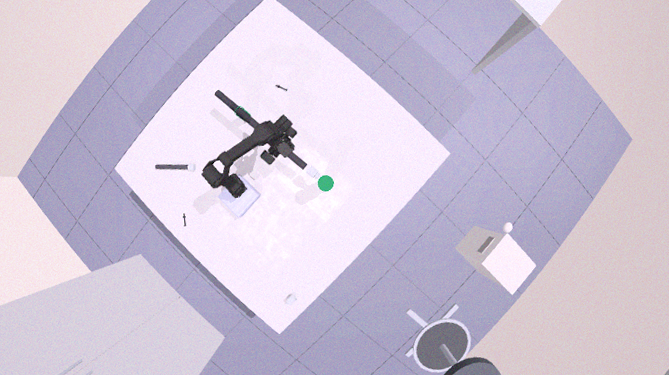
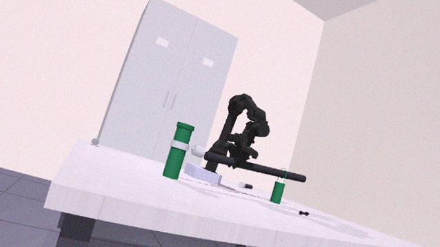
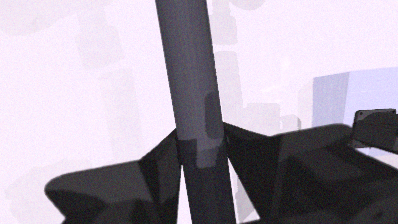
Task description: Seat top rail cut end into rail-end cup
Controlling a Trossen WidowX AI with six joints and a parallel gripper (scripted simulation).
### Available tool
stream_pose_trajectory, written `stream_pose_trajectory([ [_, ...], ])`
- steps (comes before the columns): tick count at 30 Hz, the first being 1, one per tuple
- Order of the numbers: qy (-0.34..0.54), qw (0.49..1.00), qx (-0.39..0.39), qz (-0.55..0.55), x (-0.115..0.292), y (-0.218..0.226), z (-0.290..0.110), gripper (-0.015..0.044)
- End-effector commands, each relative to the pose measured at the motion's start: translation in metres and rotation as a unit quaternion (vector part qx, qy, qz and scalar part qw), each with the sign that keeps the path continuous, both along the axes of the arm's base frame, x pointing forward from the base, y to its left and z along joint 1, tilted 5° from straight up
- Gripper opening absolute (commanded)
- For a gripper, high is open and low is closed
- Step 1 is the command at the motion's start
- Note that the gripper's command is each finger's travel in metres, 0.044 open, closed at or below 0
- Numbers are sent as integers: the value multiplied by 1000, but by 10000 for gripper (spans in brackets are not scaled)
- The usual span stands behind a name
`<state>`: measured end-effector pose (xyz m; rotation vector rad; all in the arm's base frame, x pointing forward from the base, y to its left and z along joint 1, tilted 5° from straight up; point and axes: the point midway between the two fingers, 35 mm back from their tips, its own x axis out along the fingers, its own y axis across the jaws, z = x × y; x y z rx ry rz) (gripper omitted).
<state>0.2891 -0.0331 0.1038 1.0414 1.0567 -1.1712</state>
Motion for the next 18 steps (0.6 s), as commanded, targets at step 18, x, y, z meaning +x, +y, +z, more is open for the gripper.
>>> stream_pose_trajectory([
  [18,-7,1000,-3,1,6,-6,10,0],
])
